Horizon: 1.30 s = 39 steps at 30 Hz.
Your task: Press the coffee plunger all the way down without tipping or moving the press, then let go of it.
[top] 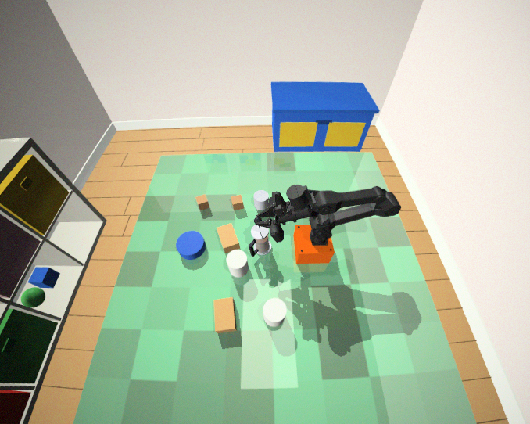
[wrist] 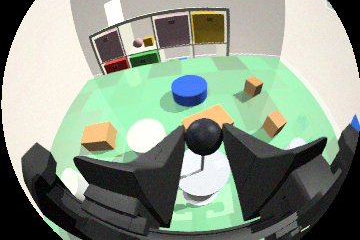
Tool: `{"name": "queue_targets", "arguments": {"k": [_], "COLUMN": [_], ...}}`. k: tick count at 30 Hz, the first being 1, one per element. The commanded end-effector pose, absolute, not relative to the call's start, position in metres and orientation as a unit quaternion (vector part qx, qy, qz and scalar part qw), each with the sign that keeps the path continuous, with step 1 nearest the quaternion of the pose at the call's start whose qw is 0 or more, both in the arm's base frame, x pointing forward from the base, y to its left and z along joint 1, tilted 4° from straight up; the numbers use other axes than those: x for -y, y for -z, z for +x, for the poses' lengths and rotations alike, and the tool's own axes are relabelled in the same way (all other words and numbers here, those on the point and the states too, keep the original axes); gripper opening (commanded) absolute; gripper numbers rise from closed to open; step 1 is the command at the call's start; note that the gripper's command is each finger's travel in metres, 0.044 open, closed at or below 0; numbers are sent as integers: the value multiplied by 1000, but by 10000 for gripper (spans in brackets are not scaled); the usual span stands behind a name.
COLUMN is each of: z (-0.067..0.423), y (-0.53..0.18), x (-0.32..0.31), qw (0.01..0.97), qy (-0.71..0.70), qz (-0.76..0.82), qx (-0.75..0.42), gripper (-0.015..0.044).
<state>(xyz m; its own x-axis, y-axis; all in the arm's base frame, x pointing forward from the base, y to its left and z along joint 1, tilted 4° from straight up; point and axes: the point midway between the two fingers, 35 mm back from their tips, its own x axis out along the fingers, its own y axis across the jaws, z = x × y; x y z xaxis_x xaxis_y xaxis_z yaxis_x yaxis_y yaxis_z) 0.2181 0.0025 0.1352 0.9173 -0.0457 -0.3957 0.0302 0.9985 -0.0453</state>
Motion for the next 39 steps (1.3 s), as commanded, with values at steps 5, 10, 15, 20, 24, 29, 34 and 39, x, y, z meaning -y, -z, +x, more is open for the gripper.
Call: {"name": "queue_targets", "arguments": {"k": [5, 10, 15, 20, 24, 29, 34, 39], "z": [217, 222, 227, 231, 235, 238, 241, 243], "y": [-97, -93, -93, -94, -95, -95, -96, -96], "x": [0, 0, 0, 0, 0, 0, 0, 0], "qw": [970, 970, 970, 970, 970, 970, 970, 970], "qy": [19, 19, 19, 20, 20, 20, 20, 20], "qz": [-26, -26, -26, -26, -26, -26, -26, -26], "qx": [-242, -242, -241, -241, -241, -241, -241, -241], "gripper": [118, 118, 118, 118, 118, 118, 118, 118]}}
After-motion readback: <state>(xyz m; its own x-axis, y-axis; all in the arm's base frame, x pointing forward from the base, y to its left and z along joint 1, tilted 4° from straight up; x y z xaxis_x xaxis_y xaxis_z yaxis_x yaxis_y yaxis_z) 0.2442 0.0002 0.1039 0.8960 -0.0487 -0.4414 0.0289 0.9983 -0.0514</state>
